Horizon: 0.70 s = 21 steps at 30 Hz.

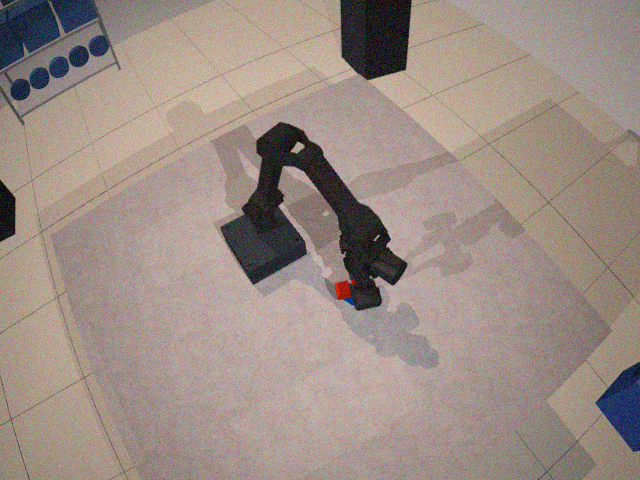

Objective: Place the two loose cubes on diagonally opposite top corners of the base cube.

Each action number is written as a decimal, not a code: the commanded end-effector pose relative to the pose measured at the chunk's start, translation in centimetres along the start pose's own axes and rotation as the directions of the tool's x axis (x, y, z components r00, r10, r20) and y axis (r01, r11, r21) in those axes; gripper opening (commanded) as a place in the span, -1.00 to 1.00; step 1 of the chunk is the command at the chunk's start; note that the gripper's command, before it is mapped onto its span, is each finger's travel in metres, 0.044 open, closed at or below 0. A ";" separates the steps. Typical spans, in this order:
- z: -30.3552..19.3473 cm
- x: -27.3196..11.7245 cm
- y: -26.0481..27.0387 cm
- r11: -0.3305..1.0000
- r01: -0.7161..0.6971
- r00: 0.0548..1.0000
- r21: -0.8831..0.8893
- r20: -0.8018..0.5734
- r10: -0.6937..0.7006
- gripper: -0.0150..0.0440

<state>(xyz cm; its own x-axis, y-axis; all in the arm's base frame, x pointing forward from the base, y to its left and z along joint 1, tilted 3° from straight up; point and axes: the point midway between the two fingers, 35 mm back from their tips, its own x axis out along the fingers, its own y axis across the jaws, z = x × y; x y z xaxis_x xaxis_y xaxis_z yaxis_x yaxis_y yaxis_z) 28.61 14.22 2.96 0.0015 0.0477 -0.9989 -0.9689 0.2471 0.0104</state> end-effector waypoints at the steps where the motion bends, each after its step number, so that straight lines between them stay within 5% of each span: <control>1: 0.1 0.1 0.1 1.000 -0.003 1.000 0.004 0.004 0.003 -0.14; 16: 0.1 0.2 0.1 1.000 -0.003 1.000 0.009 0.004 0.003 -0.14; 21: 0.1 0.2 0.1 1.000 -0.003 1.000 0.009 0.004 0.003 0.20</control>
<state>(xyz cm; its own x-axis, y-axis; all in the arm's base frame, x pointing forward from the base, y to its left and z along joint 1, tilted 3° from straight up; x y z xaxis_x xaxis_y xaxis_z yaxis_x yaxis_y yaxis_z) 28.59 14.23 2.77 0.0007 0.0477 -0.9989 -0.9677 0.2518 0.0113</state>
